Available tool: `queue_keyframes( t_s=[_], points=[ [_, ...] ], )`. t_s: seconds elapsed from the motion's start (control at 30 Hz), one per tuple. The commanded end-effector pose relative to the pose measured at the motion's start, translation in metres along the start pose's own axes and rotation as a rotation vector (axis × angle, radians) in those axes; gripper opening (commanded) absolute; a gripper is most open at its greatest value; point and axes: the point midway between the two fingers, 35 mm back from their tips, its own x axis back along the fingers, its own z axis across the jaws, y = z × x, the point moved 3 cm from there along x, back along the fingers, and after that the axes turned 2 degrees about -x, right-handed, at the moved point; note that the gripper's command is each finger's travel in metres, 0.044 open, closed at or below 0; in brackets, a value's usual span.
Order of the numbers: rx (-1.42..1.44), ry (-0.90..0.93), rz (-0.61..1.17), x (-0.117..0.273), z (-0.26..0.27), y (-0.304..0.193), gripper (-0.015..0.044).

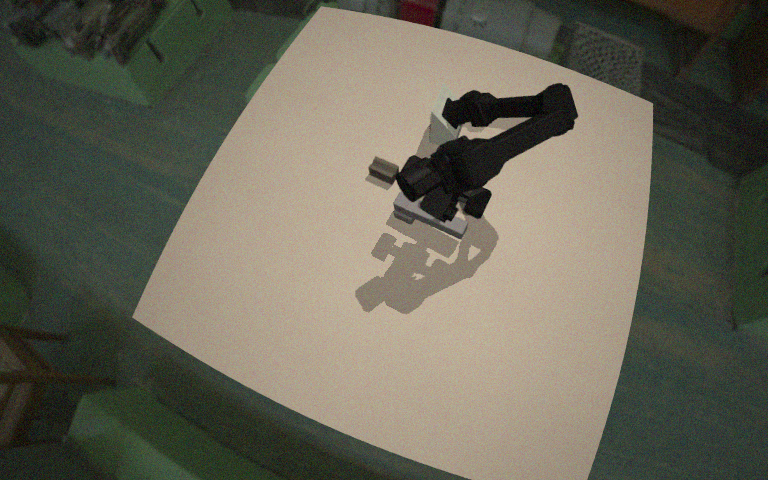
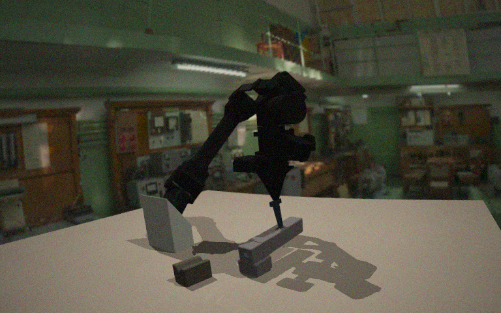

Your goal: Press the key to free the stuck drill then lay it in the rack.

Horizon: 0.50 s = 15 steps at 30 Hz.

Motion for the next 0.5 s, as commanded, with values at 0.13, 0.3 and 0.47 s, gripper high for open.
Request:
queue_keyframes(
  t_s=[0.13,0.3,0.47],
  points=[
    [0.002,0.005,0.011,-0.0043,0.0008,-0.0001,0.0],
    [0.002,0.005,0.01,-0.0065,0.0005,0.0016,0.0],
    [0.002,0.005,0.01,-0.0083,0.0006,0.0029,0.0]
  ],
)
